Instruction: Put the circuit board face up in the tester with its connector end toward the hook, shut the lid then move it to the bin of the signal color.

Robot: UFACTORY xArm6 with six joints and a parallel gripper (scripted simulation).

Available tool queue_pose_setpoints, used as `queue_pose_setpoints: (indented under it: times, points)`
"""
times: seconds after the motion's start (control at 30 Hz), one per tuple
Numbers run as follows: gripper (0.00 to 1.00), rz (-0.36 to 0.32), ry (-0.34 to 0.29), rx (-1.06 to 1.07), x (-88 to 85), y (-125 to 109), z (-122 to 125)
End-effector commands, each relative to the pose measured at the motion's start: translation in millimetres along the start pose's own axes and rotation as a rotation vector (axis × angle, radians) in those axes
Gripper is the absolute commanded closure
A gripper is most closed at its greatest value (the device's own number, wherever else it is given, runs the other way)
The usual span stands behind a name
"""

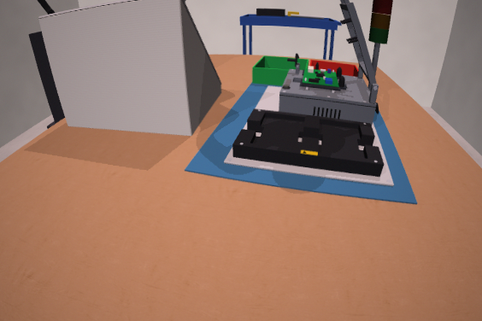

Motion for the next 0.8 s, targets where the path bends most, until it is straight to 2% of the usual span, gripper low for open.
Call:
queue_pose_setpoints:
  times: [0.0, 0.47, 0.77]
  points:
    - [1.0, -0.001, -0.007, -0.002, 2.5, -2, -10]
    - [1.0, -0.001, -0.007, -0.002, 24.3, -9, -42]
    - [1.0, -0.001, -0.007, -0.002, 46.0, -14, -63]
Point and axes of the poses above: the point where the finger pads meet when closed, its own x axis out along the fingers, its own z axis across the jaws, y = z × x, the point moved 10 cm from there along -x, back along the fingers, and after that the axes turned 13 degrees about x, right-handed, at the moved point
